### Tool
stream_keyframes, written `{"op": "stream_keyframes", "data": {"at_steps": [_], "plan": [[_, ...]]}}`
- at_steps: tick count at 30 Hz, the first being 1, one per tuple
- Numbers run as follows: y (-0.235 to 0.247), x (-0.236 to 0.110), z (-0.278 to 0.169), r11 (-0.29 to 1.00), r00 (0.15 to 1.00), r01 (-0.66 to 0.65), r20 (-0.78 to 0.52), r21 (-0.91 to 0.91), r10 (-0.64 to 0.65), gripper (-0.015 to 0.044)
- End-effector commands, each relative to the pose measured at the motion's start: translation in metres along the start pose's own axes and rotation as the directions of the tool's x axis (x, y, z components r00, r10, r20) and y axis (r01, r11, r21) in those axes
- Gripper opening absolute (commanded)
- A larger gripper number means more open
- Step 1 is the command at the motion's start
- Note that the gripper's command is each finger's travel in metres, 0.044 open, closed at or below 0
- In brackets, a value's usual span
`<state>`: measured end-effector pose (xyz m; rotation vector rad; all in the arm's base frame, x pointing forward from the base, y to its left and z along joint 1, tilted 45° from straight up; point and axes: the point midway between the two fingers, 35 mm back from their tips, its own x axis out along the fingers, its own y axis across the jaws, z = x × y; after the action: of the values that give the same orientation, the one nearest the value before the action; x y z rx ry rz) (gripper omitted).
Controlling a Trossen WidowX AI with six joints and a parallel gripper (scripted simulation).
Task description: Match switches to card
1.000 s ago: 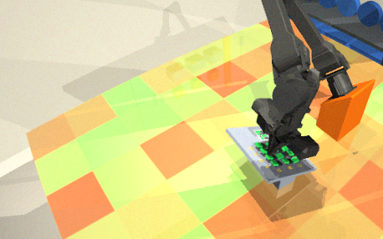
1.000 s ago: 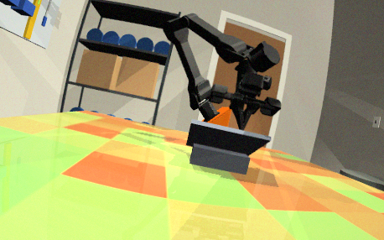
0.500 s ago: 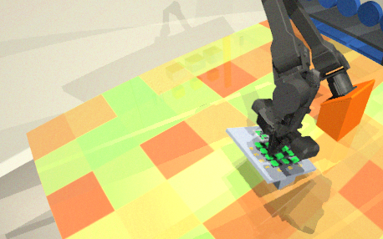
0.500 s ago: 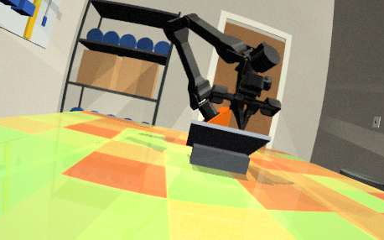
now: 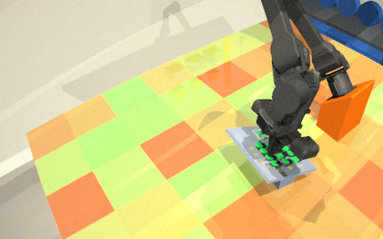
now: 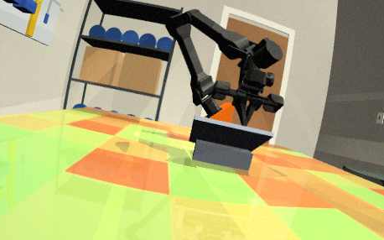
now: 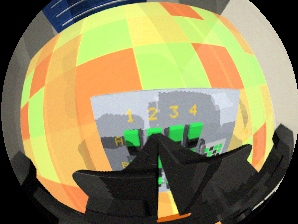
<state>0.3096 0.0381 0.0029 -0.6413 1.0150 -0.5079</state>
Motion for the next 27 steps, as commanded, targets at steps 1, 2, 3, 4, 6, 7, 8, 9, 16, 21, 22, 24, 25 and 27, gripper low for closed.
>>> {"op": "stream_keyframes", "data": {"at_steps": [1,2,3,4,6,7,8,9,16,21,22,24,25,27], "plan": [[0.0009,0.0011,-0.0008,1.000,1.000,-0.002,-0.002,-0.004,0.002,0.0000],[0.0009,0.0013,-0.0008,1.000,1.000,-0.002,-0.002,-0.004,0.002,0.0000],[0.0009,0.0014,-0.0007,1.000,1.000,-0.002,-0.002,-0.004,0.002,0.0000],[0.0009,0.0015,-0.0007,1.000,1.000,-0.002,-0.002,-0.004,0.002,0.0000],[0.0009,0.0018,-0.0007,1.000,1.000,-0.002,-0.002,-0.004,0.002,0.0000],[0.0009,0.0019,-0.0007,1.000,1.000,-0.002,-0.002,-0.004,0.002,0.0000],[0.0009,0.0021,-0.0007,1.000,1.000,-0.002,-0.002,-0.004,0.002,0.0000],[0.0009,0.0022,-0.0007,1.000,1.000,-0.002,-0.002,-0.004,0.002,0.0000],[0.0009,0.0031,-0.0007,1.000,1.000,-0.002,-0.002,-0.004,0.002,0.0000],[0.0009,0.0038,-0.0007,1.000,1.000,-0.002,-0.002,-0.004,0.002,0.0000],[0.0009,0.0039,-0.0007,1.000,1.000,-0.002,-0.002,-0.004,0.002,0.0000],[0.0008,0.0042,-0.0007,1.000,1.000,-0.002,-0.002,-0.004,0.002,0.0000],[0.0008,0.0043,-0.0007,1.000,1.000,-0.002,-0.002,-0.004,0.002,0.0000],[0.0008,0.0046,-0.0007,1.000,1.000,-0.002,-0.002,-0.004,0.002,0.0000]]}}
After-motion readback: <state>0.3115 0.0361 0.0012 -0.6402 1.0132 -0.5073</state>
